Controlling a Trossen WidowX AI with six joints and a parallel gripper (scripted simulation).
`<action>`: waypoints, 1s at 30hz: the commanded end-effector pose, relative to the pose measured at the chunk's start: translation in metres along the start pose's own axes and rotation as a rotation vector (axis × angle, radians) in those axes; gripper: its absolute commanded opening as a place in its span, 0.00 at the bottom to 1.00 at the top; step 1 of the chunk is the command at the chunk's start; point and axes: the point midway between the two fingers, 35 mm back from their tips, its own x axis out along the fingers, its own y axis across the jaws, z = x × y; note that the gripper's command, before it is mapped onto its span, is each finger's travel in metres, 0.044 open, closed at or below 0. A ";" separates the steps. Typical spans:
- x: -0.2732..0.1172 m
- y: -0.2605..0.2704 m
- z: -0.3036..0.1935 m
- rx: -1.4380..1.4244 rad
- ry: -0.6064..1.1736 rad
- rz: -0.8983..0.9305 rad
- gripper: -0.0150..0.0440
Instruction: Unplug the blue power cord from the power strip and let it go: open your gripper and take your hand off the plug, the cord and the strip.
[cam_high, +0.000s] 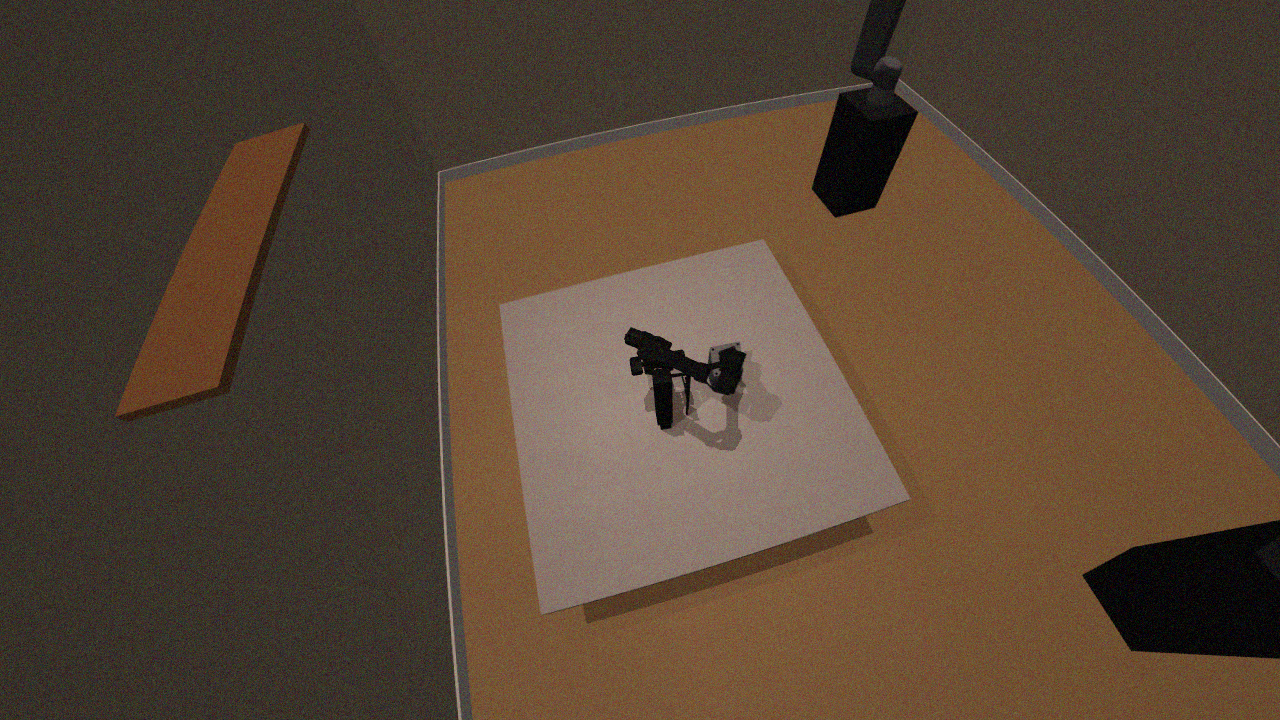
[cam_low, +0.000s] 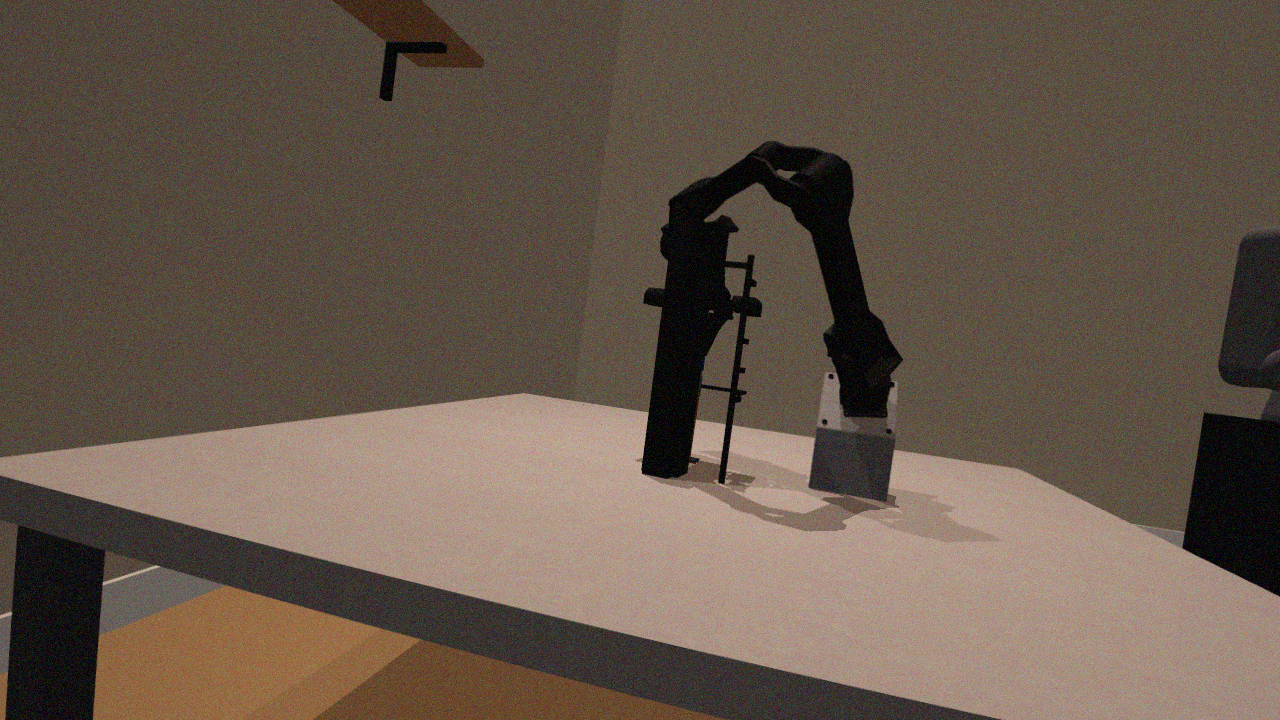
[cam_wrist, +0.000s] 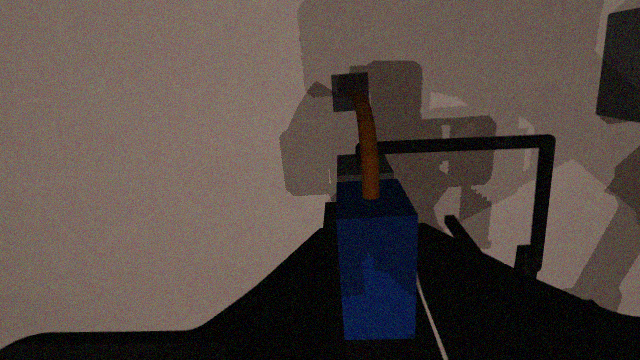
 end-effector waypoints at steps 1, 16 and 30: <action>0.000 0.000 0.000 0.000 0.000 0.000 0.35; 0.000 0.001 0.007 0.000 -0.001 0.000 0.25; -0.002 0.002 0.030 0.002 -0.002 0.001 0.25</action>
